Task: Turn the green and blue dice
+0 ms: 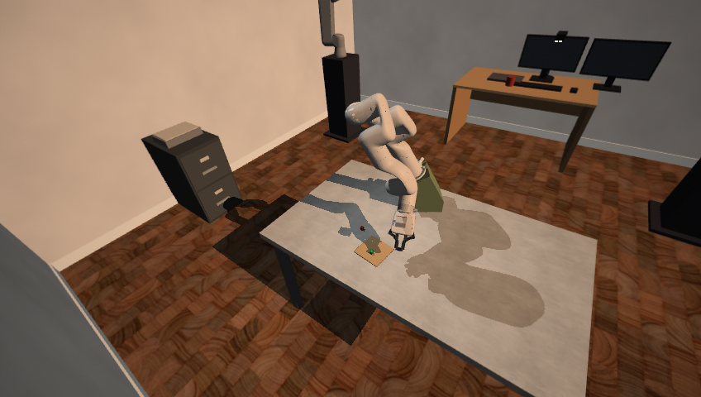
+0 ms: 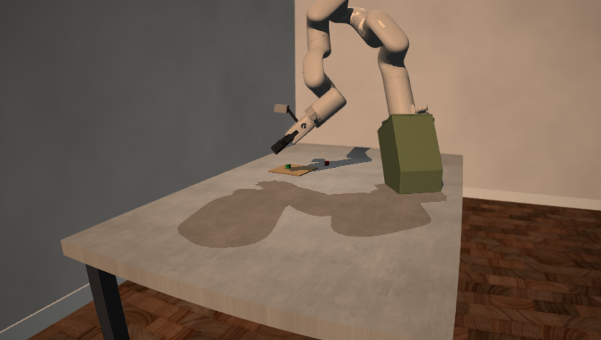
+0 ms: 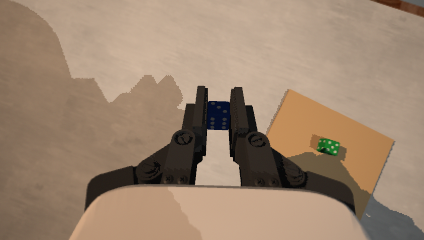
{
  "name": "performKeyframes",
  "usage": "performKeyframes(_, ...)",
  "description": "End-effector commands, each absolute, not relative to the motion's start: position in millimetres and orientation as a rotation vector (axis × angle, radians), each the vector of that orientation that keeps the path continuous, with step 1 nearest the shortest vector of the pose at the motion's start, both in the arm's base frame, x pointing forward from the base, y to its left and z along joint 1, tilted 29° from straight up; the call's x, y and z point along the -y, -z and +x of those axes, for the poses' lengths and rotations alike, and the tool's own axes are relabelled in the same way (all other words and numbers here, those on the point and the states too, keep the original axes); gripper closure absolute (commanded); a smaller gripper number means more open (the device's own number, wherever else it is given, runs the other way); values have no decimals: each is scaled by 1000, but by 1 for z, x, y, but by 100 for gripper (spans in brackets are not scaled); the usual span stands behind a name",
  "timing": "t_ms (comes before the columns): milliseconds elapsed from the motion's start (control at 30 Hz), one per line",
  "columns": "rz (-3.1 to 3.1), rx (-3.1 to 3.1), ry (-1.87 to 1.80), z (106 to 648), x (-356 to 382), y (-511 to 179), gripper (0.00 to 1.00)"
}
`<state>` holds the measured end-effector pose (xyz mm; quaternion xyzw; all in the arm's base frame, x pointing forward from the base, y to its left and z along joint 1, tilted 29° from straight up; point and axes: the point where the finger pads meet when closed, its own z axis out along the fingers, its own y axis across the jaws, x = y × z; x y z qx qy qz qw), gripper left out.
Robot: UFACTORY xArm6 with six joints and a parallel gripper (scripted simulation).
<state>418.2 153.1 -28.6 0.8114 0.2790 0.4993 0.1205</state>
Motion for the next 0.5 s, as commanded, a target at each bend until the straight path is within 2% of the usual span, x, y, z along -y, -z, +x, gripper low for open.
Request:
performKeyframes(0, 2369, -816, -1462, 420, -152, 32, 89)
performKeyframes(467, 2369, -816, -1462, 432, -136, 67, 89)
